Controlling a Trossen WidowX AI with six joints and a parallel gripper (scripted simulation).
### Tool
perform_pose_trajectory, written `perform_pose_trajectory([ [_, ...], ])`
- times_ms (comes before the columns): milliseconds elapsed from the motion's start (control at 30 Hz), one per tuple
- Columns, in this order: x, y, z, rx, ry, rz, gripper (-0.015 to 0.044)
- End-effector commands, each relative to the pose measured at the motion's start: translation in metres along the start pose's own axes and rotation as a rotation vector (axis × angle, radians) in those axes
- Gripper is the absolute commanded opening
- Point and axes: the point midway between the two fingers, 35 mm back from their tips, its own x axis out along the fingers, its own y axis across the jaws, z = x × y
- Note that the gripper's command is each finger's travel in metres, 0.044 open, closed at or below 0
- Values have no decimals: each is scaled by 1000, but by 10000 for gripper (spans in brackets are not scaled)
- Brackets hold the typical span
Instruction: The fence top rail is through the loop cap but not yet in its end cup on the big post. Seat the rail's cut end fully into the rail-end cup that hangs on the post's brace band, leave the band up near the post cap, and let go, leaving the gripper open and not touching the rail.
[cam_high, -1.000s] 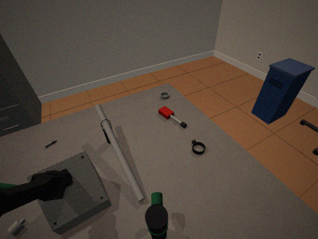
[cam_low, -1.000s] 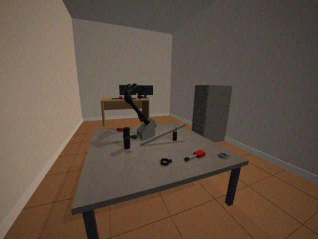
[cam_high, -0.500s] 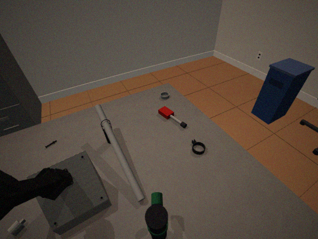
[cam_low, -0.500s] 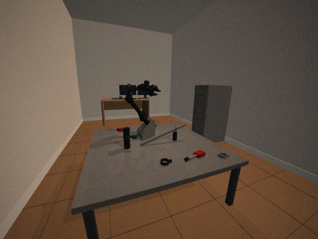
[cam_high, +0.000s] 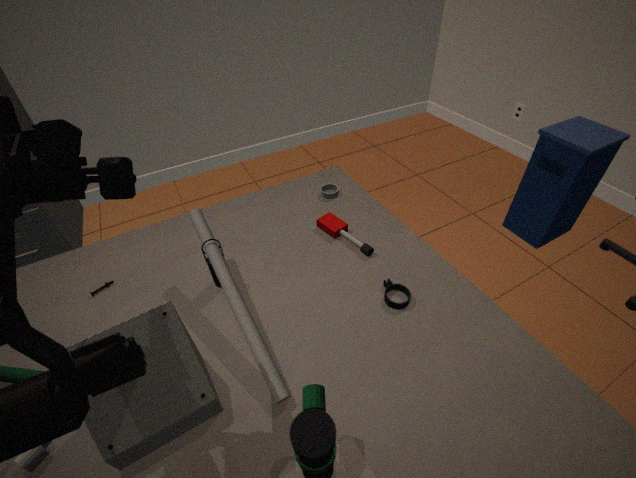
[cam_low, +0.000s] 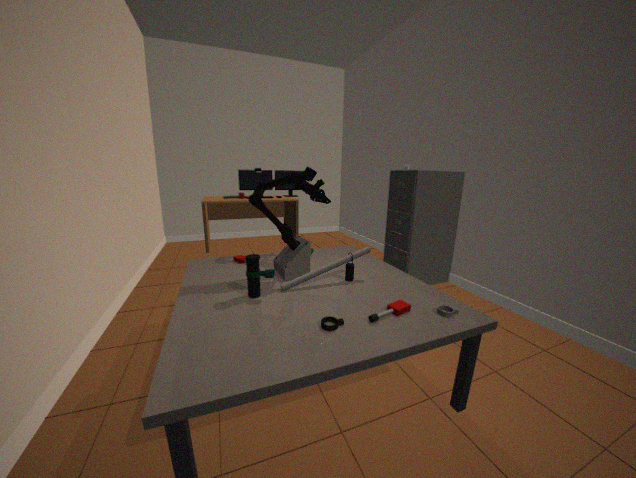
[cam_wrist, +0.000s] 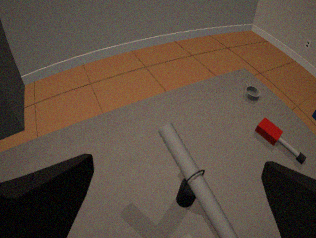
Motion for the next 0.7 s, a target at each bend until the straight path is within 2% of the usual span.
perform_pose_trajectory([
  [0,20,-50,-26,173,91,-130,440],
  [200,38,-131,-87,477,242,-388,440],
  [400,35,-190,-163,742,382,-661,440],
  [533,26,-212,-205,862,451,-810,440],
  [667,25,-213,-207,868,455,-817,440],
])
